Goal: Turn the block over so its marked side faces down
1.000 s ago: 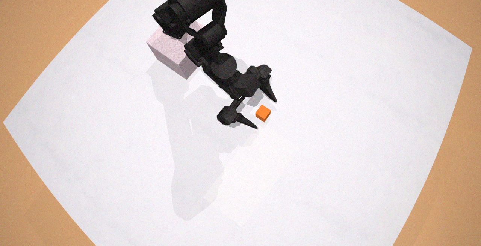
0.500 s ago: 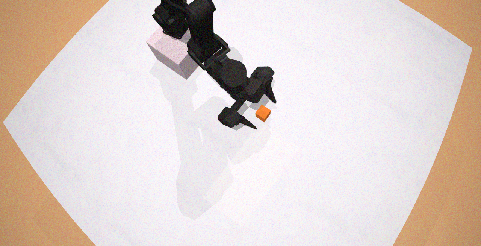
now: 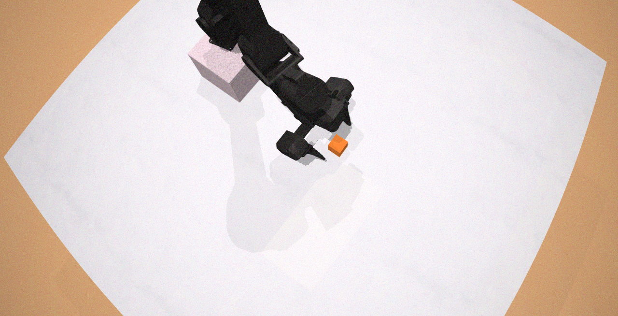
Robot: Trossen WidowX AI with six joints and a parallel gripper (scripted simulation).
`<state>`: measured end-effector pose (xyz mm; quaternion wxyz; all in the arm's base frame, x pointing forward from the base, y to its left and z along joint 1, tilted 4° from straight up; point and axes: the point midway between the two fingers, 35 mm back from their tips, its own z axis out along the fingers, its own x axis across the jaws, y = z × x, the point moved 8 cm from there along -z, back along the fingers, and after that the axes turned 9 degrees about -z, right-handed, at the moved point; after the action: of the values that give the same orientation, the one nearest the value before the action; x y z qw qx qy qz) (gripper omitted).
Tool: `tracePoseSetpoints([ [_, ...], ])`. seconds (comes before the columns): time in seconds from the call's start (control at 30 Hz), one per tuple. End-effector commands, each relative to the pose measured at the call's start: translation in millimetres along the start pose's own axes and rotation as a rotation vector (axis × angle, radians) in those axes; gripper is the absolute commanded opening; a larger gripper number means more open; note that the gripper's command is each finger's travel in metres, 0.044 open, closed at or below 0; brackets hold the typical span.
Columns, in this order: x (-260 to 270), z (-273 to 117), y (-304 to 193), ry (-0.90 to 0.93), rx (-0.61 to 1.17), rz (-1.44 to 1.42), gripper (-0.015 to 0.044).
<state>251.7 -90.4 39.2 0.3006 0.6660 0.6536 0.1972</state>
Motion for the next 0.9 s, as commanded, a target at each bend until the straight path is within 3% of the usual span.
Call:
tracePoseSetpoints([
  [0.0, -1, -49, 29, 0.001, 0.108, -0.028, 0.0440],
  [0.47, -1, -49, 30, 0.002, 0.114, -0.027, 0.0440],
  [0.87, -12, -28, 95, 0.066, 0.517, -0.015, 0.0440],
])
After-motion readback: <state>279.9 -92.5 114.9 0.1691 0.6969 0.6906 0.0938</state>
